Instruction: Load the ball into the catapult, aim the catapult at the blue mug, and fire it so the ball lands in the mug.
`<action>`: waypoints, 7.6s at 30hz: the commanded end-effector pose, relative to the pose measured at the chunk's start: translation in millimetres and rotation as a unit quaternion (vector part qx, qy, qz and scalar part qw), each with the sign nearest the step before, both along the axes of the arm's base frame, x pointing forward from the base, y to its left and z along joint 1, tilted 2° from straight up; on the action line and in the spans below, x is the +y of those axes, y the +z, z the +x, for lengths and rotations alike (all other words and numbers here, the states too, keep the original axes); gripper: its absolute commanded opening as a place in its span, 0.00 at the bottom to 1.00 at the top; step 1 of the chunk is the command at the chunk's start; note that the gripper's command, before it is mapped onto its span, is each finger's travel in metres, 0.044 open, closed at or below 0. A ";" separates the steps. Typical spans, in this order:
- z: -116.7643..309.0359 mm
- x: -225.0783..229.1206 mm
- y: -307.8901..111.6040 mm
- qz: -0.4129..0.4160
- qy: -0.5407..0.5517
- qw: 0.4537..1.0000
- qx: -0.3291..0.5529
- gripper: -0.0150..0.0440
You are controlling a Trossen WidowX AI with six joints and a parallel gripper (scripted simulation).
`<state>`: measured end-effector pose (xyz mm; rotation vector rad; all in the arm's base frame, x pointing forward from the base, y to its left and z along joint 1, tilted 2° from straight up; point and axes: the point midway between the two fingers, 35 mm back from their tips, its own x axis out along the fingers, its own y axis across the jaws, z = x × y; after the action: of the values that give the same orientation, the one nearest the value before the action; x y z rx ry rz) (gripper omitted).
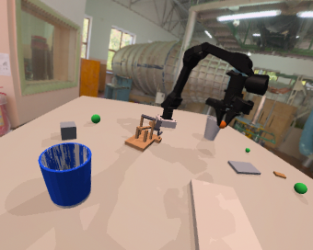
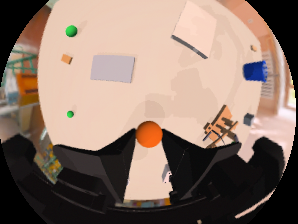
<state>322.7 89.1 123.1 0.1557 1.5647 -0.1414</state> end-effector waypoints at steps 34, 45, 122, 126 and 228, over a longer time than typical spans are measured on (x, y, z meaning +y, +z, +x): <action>-77.8 -170.1 -21.3 0.011 -0.168 0.980 0.105 0.25; -119.6 -203.1 -28.1 0.033 -0.220 0.966 0.135 0.25; -50.5 -342.9 83.6 -0.056 -0.292 0.946 -0.130 1.00; -16.2 -378.0 103.2 -0.083 -0.291 0.933 -0.193 1.00; -42.2 -232.2 2.2 -0.129 0.169 0.966 0.148 0.25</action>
<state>292.4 -154.6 129.4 -0.2751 1.7653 -0.1632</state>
